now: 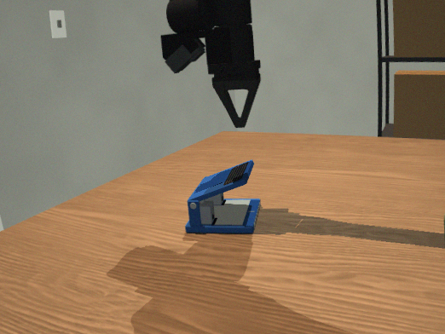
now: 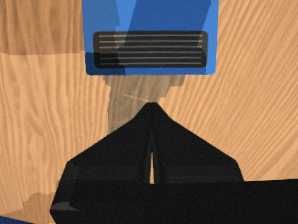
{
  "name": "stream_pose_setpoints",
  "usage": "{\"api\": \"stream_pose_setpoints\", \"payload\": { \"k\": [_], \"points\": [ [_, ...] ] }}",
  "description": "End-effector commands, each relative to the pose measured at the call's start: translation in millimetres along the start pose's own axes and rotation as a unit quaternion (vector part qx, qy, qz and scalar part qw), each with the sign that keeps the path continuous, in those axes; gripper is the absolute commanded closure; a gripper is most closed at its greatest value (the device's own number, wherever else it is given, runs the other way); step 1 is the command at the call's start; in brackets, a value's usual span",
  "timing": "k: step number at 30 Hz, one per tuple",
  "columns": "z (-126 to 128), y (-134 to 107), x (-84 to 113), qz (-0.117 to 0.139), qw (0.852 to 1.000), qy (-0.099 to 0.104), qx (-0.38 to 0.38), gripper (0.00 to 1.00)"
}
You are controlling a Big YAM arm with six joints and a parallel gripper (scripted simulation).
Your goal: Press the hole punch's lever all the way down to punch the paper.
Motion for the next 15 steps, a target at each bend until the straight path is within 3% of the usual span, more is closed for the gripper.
{"api": "stream_pose_setpoints", "payload": {
  "k": [1,15],
  "points": [
    [4.1,15.8,23.5,-0.036,0.999,-0.002,0.002,1.00],
    [3.9,13.8,21.5,-0.033,0.999,-0.002,0.002,1.00]
  ]
}}
Point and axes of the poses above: the point where the finger pads meet when closed, its own x axis back along the fingers, its own z axis across the jaws, y = z × x, the point moved 9 cm from there along x, back along the fingers, and after that the axes turned 13 degrees about -x, right-handed, at the moved point
